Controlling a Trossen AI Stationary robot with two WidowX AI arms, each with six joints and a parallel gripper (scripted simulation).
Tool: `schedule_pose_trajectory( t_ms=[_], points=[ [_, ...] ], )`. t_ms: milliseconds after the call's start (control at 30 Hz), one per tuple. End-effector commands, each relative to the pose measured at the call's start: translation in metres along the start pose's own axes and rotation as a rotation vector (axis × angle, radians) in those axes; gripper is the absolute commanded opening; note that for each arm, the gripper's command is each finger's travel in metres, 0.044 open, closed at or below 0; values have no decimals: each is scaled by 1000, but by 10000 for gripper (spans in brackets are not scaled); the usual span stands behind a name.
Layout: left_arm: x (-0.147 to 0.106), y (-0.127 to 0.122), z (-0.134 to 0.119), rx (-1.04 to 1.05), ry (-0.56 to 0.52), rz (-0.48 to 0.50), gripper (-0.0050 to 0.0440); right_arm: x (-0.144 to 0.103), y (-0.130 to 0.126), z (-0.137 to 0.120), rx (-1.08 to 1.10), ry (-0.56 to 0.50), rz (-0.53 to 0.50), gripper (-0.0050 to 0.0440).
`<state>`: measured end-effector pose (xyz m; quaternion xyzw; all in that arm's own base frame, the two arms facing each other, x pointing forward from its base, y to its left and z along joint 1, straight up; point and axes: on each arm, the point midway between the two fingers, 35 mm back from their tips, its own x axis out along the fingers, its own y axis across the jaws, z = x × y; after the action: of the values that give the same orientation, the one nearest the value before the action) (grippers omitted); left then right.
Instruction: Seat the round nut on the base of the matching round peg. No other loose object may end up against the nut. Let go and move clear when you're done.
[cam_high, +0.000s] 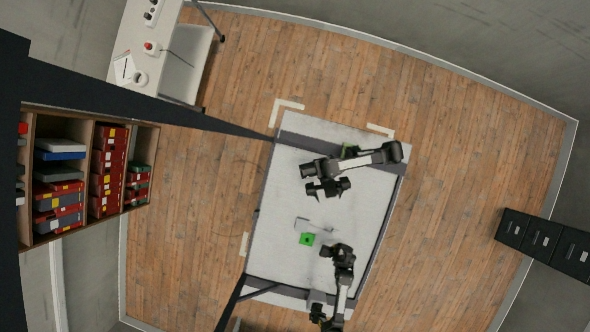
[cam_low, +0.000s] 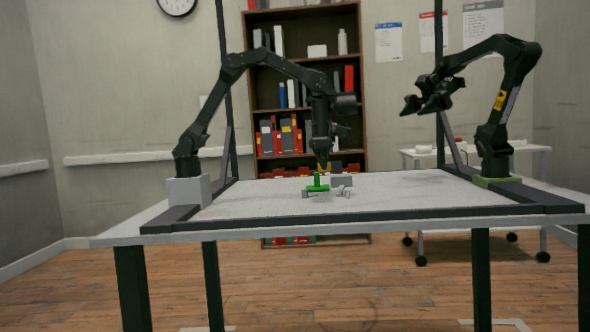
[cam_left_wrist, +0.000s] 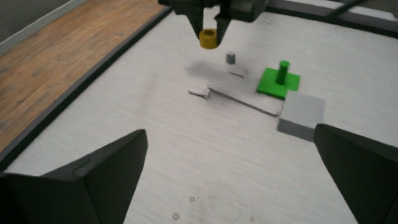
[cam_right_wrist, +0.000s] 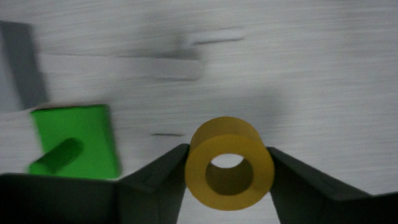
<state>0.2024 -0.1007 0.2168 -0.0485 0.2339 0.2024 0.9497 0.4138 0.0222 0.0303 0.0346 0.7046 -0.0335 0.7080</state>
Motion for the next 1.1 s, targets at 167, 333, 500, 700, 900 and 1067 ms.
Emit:
schedule_pose_trajectory(
  t_ms=[167, 333, 500, 700, 900, 1067],
  points=[
    [2, 7, -8, 76, 21, -181, 440, -14, 99, -23, -7, -20, 7, 157],
    [1, 2, -7, 126, -10, -264, 440, -15, 132, -33, -8, -19, 9, 157],
    [-3, -7, 1, 153, -55, -324, 440, -15, 143, -37, -9, -18, 9, 157],
    [-7, -16, 9, 160, -101, -368, 440, -4, 145, -40, -9, -12, 6, 157],
    [-7, -16, 10, 159, -101, -368, 440, 6, 143, -42, -11, -2, 0, 157],
    [-6, -17, 9, 163, -102, -365, 440, -4, 145, -38, -11, -26, 14, 157]
  ],
)
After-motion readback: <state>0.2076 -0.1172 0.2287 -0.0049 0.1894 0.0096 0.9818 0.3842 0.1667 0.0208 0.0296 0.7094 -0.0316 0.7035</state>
